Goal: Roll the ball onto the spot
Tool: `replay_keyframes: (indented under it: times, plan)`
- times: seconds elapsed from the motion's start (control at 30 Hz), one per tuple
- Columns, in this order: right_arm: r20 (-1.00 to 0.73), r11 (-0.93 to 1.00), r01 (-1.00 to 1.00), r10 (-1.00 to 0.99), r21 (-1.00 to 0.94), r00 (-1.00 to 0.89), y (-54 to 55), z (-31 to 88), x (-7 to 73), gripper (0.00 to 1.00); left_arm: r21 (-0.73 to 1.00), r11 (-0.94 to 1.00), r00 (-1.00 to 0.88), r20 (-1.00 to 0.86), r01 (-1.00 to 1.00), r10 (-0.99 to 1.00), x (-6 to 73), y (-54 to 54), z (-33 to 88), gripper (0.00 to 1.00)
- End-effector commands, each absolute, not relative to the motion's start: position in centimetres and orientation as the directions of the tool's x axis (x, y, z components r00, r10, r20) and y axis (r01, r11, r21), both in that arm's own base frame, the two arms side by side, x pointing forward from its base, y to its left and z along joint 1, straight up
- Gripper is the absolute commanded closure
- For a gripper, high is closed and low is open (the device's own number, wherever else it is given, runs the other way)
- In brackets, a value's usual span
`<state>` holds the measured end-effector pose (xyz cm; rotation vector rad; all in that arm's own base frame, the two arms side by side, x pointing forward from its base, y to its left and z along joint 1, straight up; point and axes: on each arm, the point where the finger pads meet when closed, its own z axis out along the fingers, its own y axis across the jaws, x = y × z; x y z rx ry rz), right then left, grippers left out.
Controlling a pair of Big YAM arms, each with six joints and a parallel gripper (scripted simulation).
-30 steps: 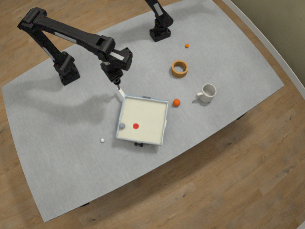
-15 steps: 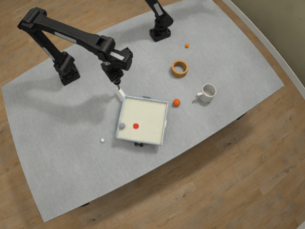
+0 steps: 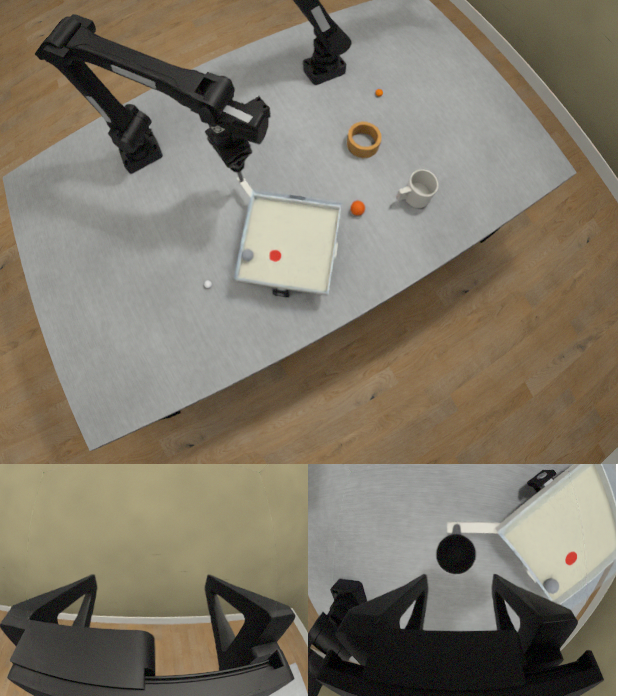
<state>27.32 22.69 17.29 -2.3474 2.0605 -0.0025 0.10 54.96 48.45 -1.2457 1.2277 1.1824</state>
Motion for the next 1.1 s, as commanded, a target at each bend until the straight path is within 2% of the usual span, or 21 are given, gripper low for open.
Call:
replay_keyframes:
  times: [0.0, 1.07]
  plan:
    - [0.000, -0.130, -0.992, -0.992, -0.002, 0.130, 23.16, 16.06, 27.12, 0.43, 0.000, -0.011, 0.000, -1.000, -1.000, 0.000, -0.57, 54.49, 50.05, 0.00]
    - [0.002, -0.130, -0.992, -0.992, 0.000, 0.130, 23.25, 15.53, 27.07, 0.43, 0.000, -0.011, 0.000, -1.000, -1.000, 0.000, -0.57, 54.49, 50.05, 0.00]
